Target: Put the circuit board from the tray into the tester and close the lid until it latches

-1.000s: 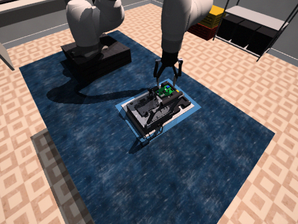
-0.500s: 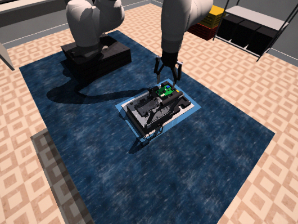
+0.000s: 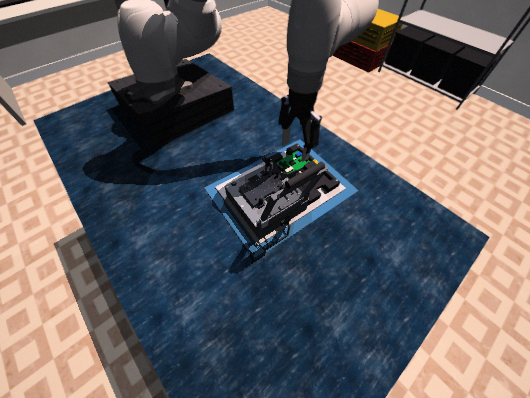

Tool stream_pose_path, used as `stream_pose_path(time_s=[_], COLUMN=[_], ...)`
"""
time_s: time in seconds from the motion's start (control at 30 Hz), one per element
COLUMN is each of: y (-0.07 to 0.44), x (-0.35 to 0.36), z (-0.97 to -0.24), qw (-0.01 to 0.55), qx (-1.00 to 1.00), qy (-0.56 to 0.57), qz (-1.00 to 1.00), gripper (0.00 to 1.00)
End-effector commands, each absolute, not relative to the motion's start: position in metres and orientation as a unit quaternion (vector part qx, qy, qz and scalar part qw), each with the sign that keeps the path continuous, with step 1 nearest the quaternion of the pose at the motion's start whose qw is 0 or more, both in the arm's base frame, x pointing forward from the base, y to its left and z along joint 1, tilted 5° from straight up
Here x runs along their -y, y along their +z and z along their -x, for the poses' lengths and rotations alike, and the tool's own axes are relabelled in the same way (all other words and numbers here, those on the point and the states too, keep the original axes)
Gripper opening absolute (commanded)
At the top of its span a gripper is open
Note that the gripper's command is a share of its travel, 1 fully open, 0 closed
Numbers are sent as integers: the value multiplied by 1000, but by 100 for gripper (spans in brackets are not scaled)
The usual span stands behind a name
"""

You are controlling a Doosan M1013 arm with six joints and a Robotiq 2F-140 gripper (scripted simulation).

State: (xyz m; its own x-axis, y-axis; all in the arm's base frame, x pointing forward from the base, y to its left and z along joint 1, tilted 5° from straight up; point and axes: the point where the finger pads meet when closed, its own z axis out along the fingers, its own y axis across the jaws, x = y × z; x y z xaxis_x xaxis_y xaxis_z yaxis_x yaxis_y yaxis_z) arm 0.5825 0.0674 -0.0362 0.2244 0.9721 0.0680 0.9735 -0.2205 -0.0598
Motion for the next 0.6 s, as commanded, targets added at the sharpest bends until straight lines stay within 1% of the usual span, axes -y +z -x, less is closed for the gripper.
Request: stream_pose_path(time_s=[0.0,0.57], y=[-36,-36], x=[-67,-67], z=[-583,-583], qw=[42,42], qx=[597,592], qy=[-3,-3], qz=[801,805], gripper=[58,58])
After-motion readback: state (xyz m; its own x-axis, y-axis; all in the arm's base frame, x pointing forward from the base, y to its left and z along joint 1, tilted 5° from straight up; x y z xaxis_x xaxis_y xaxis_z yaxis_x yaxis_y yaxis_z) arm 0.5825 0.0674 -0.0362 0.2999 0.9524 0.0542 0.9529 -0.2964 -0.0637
